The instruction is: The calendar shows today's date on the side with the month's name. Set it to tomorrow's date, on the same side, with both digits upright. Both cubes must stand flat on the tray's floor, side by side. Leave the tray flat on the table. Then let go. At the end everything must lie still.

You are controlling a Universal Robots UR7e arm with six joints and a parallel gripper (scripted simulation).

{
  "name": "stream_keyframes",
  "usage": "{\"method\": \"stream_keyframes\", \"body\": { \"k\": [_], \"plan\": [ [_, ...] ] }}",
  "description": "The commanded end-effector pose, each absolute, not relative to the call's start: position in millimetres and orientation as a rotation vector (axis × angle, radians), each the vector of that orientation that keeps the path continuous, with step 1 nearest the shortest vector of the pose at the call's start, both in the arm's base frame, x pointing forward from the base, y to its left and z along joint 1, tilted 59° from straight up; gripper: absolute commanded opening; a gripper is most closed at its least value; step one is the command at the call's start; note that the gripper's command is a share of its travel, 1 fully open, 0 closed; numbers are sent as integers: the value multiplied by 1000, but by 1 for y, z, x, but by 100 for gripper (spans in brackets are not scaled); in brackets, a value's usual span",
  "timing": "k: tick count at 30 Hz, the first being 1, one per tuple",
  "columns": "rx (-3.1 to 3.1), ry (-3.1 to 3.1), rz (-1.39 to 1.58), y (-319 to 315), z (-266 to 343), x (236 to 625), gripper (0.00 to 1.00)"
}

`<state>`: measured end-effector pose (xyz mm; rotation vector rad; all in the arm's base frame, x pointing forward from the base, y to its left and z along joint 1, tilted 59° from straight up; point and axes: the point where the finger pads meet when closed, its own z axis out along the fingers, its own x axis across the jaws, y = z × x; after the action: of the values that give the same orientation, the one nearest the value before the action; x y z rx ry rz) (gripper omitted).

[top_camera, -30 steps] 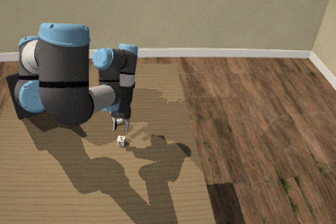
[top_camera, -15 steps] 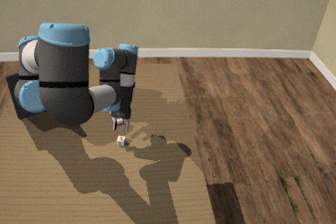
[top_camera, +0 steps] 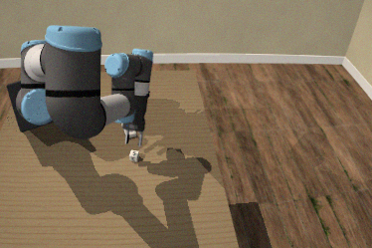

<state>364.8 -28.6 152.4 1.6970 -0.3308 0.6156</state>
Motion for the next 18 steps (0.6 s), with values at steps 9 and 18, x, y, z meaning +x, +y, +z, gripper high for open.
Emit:
{"method": "stream_keyframes", "body": {
  "k": [9,18],
  "plan": [
    [1687,-345,600,-28,144,367,87],
    [1677,-356,588,-27,138,367,87]
  ]
}}
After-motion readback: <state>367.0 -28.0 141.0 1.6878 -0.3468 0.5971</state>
